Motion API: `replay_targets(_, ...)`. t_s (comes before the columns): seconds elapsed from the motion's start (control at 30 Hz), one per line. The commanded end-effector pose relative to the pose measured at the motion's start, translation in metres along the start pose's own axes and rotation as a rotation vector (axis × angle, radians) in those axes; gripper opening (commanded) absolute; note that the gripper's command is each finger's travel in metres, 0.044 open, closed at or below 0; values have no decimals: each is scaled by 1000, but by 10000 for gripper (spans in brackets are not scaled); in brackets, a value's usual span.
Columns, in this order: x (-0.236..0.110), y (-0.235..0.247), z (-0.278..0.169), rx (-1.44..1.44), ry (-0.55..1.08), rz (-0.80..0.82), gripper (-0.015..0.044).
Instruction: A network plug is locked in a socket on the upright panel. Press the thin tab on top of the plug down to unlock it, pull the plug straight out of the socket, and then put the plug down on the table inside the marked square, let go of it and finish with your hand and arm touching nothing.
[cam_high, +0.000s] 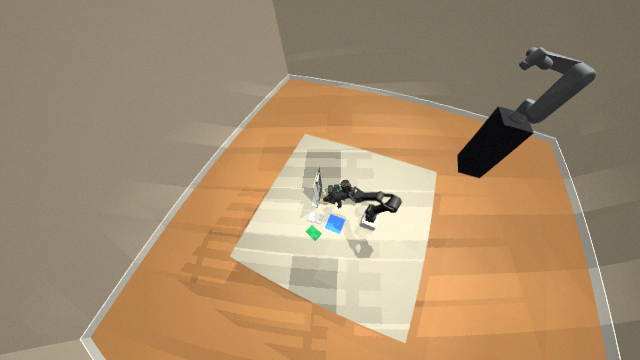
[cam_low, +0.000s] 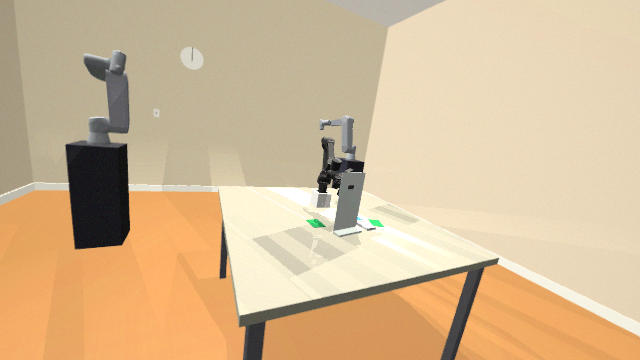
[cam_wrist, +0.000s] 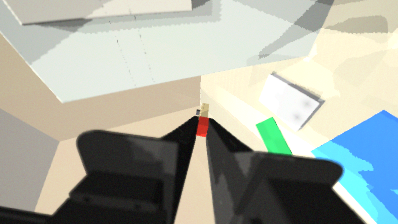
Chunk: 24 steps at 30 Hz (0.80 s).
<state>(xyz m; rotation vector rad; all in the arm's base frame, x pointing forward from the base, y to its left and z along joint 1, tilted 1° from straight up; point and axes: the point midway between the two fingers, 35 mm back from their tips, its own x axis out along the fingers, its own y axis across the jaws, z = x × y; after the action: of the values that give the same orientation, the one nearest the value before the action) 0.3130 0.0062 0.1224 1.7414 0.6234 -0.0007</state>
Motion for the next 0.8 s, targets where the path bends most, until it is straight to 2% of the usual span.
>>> replay_targets(0.0, 4, -9, -7, -3, -5, -37, 0)
replay_targets(0.77, 14, -75, -46, -37, -51, -306, 0)
